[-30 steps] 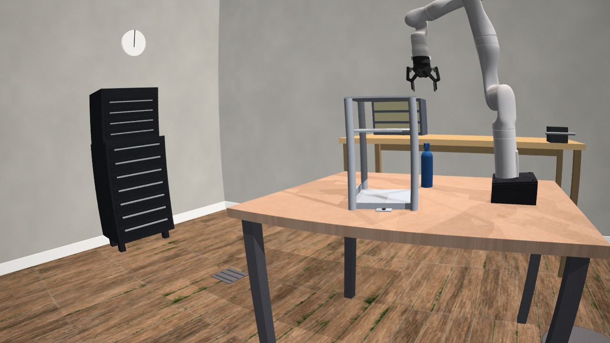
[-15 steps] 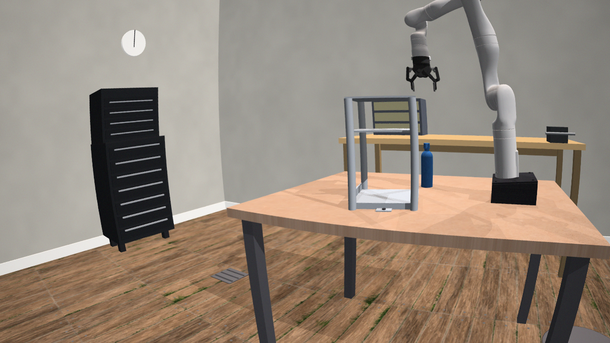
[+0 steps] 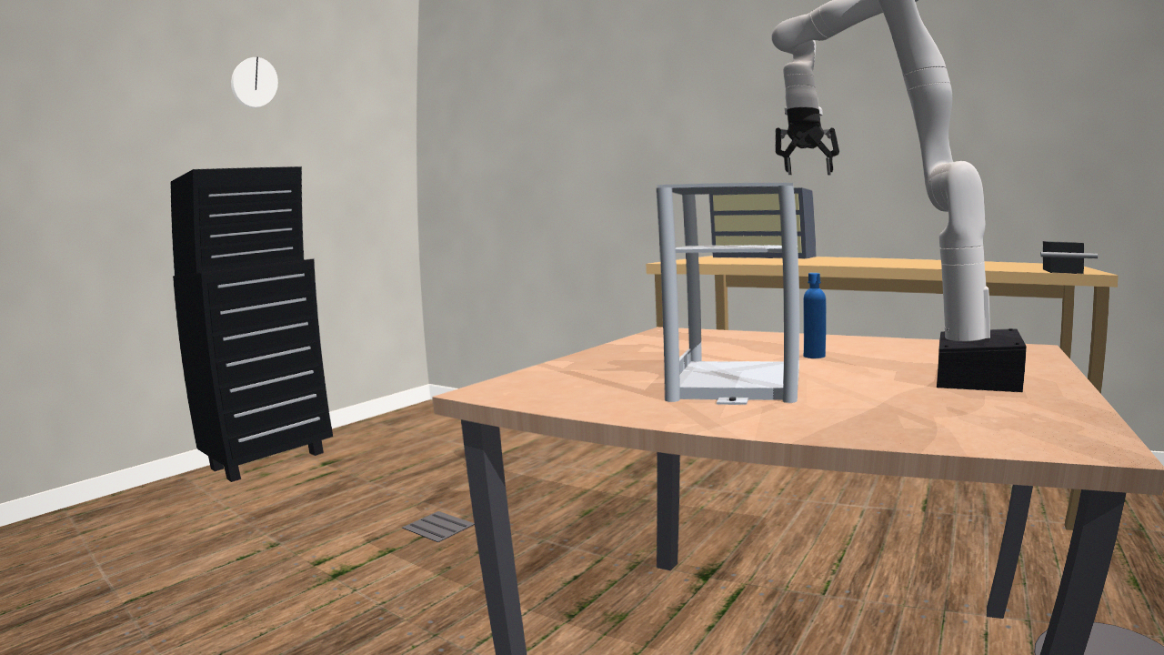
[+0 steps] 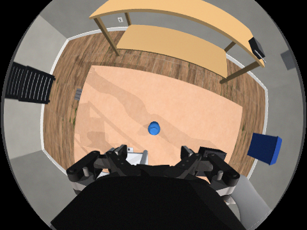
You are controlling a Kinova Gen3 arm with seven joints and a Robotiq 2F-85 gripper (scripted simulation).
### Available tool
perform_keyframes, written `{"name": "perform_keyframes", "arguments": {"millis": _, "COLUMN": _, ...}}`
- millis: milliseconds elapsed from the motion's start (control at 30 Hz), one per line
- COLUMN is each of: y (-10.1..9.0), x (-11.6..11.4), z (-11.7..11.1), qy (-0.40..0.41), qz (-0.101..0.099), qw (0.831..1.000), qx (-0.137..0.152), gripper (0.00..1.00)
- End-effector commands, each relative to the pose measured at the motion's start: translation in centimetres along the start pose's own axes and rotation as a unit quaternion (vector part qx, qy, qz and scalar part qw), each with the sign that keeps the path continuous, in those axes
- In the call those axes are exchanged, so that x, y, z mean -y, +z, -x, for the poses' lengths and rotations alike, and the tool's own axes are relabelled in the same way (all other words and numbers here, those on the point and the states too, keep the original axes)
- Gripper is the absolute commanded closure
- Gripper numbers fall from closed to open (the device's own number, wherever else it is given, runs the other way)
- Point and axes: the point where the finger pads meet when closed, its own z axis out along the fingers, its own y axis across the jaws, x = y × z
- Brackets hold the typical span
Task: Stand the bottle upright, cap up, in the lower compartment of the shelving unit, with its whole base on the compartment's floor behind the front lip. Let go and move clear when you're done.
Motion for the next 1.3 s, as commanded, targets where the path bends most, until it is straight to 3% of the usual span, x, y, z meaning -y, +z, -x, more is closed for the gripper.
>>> {"name": "perform_keyframes", "arguments": {"millis": 0, "y": -0.1, "x": 0.4, "z": -0.2, "qy": -0.003, "qz": -0.006, "qw": 1.0, "qx": -0.002, "gripper": 0.27}}
{"name": "perform_keyframes", "arguments": {"millis": 167, "y": 0.0, "x": 0.1, "z": -0.5, "qy": 0.004, "qz": -0.002, "qw": 1.0, "qx": -0.003, "gripper": 0.27}}
{"name": "perform_keyframes", "arguments": {"millis": 500, "y": 0.3, "x": -1.8, "z": -2.4, "qy": 0.053, "qz": 0.024, "qw": 0.998, "qx": -0.011, "gripper": 0.27}}
{"name": "perform_keyframes", "arguments": {"millis": 700, "y": 0.7, "x": -4.8, "z": -5.5, "qy": 0.131, "qz": 0.061, "qw": 0.989, "qx": -0.03, "gripper": 0.27}}
{"name": "perform_keyframes", "arguments": {"millis": 967, "y": 0.2, "x": -11.3, "z": -10.1, "qy": 0.274, "qz": 0.124, "qw": 0.951, "qx": -0.069, "gripper": 0.27}}
{"name": "perform_keyframes", "arguments": {"millis": 1033, "y": 0.2, "x": -11.3, "z": -10.1, "qy": 0.274, "qz": 0.124, "qw": 0.951, "qx": -0.069, "gripper": 0.27}}
{"name": "perform_keyframes", "arguments": {"millis": 1267, "y": -1.2, "x": -17.9, "z": -12.8, "qy": 0.403, "qz": 0.18, "qw": 0.89, "qx": -0.11, "gripper": 0.27}}
